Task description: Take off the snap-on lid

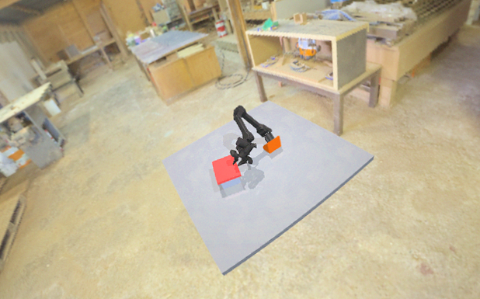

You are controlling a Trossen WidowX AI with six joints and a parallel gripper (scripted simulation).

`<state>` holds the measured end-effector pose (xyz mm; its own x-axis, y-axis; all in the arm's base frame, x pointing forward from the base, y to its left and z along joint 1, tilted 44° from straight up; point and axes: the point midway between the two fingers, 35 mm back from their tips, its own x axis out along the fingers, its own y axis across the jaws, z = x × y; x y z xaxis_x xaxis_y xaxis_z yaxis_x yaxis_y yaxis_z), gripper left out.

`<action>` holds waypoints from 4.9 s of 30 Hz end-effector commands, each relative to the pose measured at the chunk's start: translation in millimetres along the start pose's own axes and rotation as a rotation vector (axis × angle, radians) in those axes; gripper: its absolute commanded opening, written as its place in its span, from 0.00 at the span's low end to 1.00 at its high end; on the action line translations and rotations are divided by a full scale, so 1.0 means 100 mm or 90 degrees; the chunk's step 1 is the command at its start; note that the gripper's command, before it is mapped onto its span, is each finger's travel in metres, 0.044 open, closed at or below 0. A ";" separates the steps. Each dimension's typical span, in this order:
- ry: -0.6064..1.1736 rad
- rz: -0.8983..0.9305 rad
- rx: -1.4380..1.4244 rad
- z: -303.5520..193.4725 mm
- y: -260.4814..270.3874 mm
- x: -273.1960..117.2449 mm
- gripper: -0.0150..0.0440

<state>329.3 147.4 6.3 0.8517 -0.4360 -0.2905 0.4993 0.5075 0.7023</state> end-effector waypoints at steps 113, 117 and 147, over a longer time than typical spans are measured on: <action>0.001 -0.003 -0.004 0.01 0.12 -0.12 0.25; 0.001 -0.005 -0.006 0.01 0.10 -0.11 0.25; 0.001 -0.005 -0.006 0.01 0.12 -0.09 0.25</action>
<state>326.3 156.9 17.9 0.8487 -0.4381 -0.2961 0.5063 0.5115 0.6943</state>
